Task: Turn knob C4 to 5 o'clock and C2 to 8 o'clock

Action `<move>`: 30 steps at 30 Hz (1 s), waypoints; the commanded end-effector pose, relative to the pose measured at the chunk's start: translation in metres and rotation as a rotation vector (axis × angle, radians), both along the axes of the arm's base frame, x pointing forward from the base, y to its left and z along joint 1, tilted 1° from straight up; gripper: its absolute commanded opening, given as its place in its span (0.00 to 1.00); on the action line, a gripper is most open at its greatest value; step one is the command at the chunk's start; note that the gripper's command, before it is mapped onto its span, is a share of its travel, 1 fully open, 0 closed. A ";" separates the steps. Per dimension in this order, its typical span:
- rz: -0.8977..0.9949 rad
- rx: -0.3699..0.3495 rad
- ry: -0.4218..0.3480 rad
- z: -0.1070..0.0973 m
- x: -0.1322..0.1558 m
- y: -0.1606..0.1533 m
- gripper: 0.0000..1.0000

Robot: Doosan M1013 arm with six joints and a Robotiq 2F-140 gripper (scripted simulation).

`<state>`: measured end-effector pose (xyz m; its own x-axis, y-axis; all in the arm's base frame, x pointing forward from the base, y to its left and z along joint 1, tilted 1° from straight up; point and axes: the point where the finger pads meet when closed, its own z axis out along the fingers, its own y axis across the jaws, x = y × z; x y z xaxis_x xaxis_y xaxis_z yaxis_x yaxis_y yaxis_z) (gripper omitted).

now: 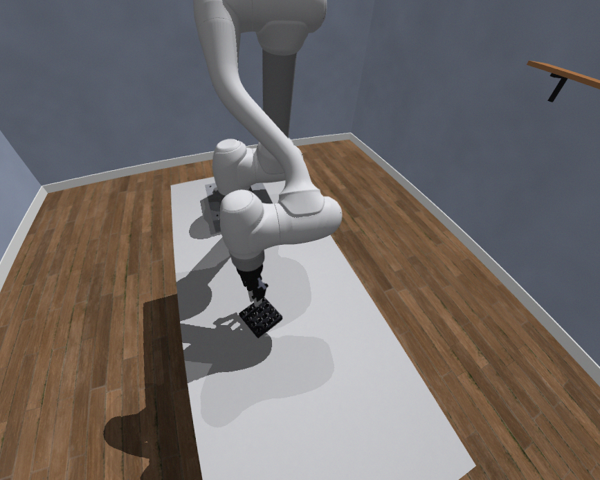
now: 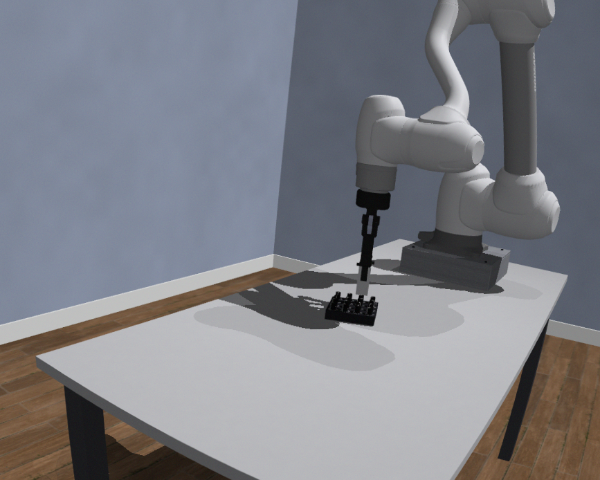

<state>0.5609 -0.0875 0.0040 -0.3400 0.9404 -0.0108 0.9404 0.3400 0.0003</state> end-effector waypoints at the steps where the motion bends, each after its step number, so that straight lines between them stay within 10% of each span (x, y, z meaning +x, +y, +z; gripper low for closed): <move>1: 0.000 0.000 0.000 0.000 0.000 0.000 0.12; 30: 0.000 0.000 0.000 -0.003 0.000 0.000 0.12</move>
